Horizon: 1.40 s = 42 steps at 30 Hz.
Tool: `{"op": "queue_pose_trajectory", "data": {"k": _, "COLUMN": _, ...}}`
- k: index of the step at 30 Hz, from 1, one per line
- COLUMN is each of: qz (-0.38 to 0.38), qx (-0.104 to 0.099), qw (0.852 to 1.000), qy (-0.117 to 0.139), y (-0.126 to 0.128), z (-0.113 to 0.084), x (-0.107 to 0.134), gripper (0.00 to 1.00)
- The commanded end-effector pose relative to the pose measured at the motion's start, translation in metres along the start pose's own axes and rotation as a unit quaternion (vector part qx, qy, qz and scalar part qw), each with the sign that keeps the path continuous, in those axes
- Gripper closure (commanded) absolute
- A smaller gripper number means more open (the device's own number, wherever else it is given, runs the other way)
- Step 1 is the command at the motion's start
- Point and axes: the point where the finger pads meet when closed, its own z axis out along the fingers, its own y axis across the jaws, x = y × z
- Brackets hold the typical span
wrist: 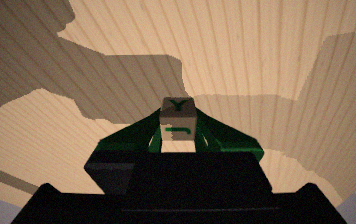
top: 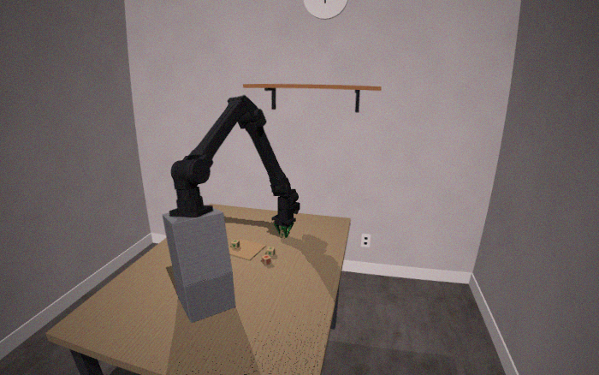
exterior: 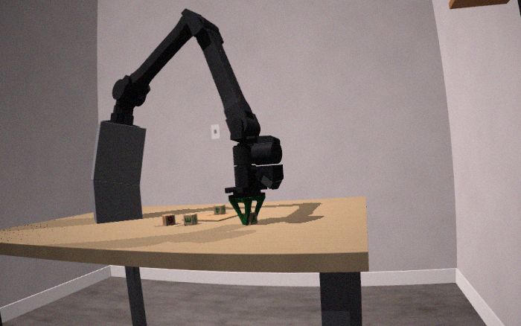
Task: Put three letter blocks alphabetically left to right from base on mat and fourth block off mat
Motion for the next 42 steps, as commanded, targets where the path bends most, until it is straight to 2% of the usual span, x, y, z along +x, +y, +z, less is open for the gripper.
{"op": "queue_pose_trajectory", "data": {"k": 1, "qz": -0.004, "qx": -0.003, "qw": 1.0, "qy": -0.029, "y": 0.01, "z": -0.012, "x": -0.029, "gripper": 0.74}}
{"op": "queue_pose_trajectory", "data": {"k": 24, "qz": -0.004, "qx": -0.003, "qw": 1.0, "qy": -0.029, "y": 0.01, "z": -0.012, "x": -0.029, "gripper": 0.74}}
{"op": "queue_pose_trajectory", "data": {"k": 28, "qz": -0.005, "qx": -0.004, "qw": 0.999, "qy": -0.033, "y": 0.01, "z": -0.017, "x": -0.032, "gripper": 0.74}}
{"op": "queue_pose_trajectory", "data": {"k": 29, "qz": -0.006, "qx": -0.005, "qw": 0.999, "qy": -0.04, "y": 0.012, "z": -0.029, "x": -0.039, "gripper": 0.74}}
{"op": "queue_pose_trajectory", "data": {"k": 31, "qz": -0.002, "qx": -0.002, "qw": 1.0, "qy": -0.019, "y": 0.005, "z": -0.028, "x": -0.019, "gripper": 0.74}}
{"op": "queue_pose_trajectory", "data": {"k": 34, "qz": 0.0, "qx": -0.001, "qw": 1.0, "qy": -0.02, "y": -0.003, "z": -0.044, "x": -0.018, "gripper": 0.74}}
{"op": "queue_pose_trajectory", "data": {"k": 42, "qz": 0.0, "qx": -0.002, "qw": 1.0, "qy": -0.02, "y": -0.003, "z": -0.101, "x": -0.016, "gripper": 0.74}}
